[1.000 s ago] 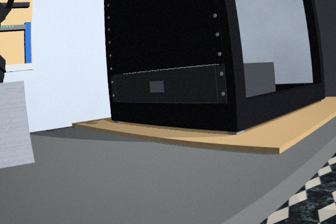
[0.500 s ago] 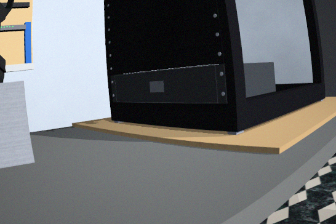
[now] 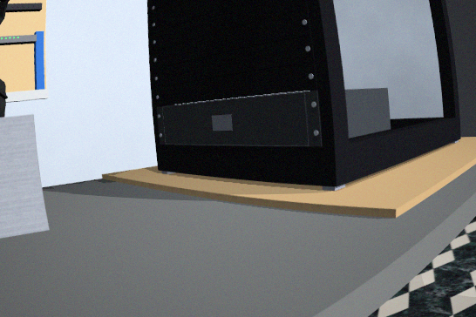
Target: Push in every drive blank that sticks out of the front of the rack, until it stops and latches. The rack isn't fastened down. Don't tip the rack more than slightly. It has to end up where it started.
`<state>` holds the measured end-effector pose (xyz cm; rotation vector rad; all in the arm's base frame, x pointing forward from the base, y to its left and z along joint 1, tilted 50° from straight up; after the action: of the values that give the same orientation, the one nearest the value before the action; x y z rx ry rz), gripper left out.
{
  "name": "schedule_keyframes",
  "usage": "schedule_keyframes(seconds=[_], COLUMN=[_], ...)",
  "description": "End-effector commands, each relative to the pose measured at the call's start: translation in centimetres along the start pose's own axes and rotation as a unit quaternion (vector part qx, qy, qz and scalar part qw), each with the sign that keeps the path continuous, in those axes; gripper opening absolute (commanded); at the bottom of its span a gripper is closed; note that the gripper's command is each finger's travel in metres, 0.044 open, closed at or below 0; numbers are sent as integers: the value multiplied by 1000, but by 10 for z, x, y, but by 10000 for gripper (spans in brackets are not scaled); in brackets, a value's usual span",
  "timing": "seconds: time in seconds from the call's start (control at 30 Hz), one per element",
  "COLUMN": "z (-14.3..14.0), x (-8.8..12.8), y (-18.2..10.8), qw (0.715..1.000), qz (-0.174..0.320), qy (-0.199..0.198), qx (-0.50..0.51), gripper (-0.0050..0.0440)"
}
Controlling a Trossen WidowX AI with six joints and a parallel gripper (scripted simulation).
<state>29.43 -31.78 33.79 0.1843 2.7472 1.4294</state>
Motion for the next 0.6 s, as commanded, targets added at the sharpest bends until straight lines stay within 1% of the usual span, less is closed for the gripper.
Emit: schedule_keyframes(seconds=[0.0,0.13,0.37,0.57], z=[0,6,31,34], x=[9,11,19,21], y=[0,-1,-8,-9], qw=[1000,1000,1000,1000], qz=[-2,-2,-2,-2], qy=[-1,-1,-1,-1], qx=[3,3,3,3], gripper=[-50,-50,-50,-50])
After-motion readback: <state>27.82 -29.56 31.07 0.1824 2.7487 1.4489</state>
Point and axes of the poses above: the point midway between the two fingers, 35 mm back from their tips, its own x axis back along the fingers, its own z axis across the jaws, y = z × x, the point moved 6 cm from there along x, back along the fingers, and after that the axes turned 5 degrees about -x, right-handed, at the moved point
